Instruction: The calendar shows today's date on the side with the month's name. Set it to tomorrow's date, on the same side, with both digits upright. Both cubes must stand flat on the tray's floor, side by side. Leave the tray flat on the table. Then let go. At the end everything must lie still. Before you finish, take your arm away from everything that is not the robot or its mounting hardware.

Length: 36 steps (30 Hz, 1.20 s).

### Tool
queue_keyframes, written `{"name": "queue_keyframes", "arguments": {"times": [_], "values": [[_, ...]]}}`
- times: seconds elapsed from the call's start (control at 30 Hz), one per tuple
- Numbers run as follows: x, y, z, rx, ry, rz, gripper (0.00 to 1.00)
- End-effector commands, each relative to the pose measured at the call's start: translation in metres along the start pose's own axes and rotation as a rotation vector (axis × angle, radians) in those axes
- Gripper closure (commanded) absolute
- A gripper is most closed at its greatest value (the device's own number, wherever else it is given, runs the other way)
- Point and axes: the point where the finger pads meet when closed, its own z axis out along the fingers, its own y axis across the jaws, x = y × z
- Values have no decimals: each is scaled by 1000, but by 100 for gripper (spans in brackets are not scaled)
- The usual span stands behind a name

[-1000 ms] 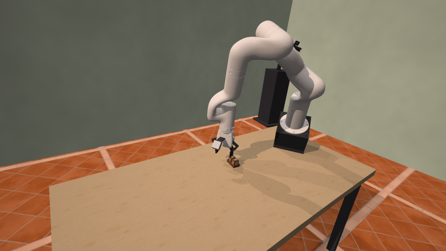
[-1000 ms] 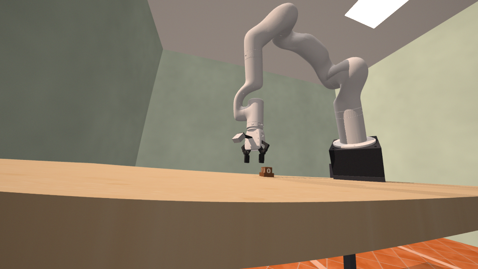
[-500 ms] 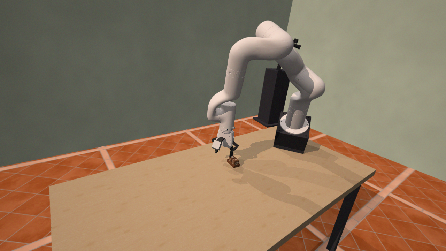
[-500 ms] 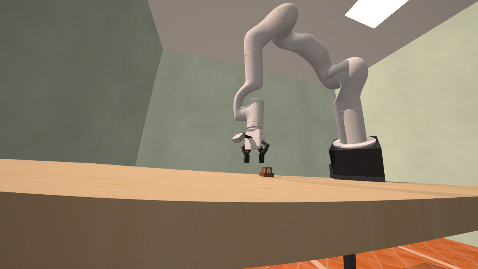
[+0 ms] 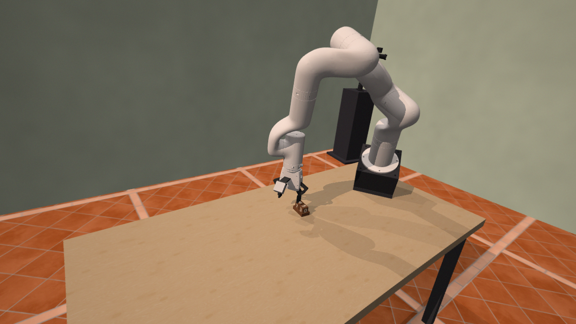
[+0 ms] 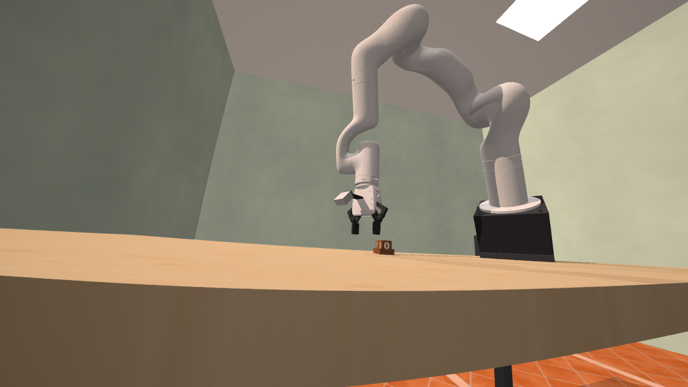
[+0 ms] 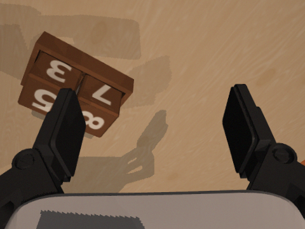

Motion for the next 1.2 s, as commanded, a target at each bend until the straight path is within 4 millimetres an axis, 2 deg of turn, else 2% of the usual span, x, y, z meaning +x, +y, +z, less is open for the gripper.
{"name": "queue_keyframes", "arguments": {"times": [0.0,0.2,0.37,0.53,0.63,0.77,0.93,1.1,1.17], "values": [[1,1,0,-1,1,0,0],[0,1,0,-1,1,8,0],[-1,0,0,-1,1,83,0],[-4,-1,0,-1,1,254,0],[-16,-5,0,-1,1,262,0],[-17,-6,0,-1,1,269,0],[-18,-6,0,-1,1,344,0],[-21,-7,0,-1,1,513,0],[-30,-10,0,-1,1,523,0]]}}
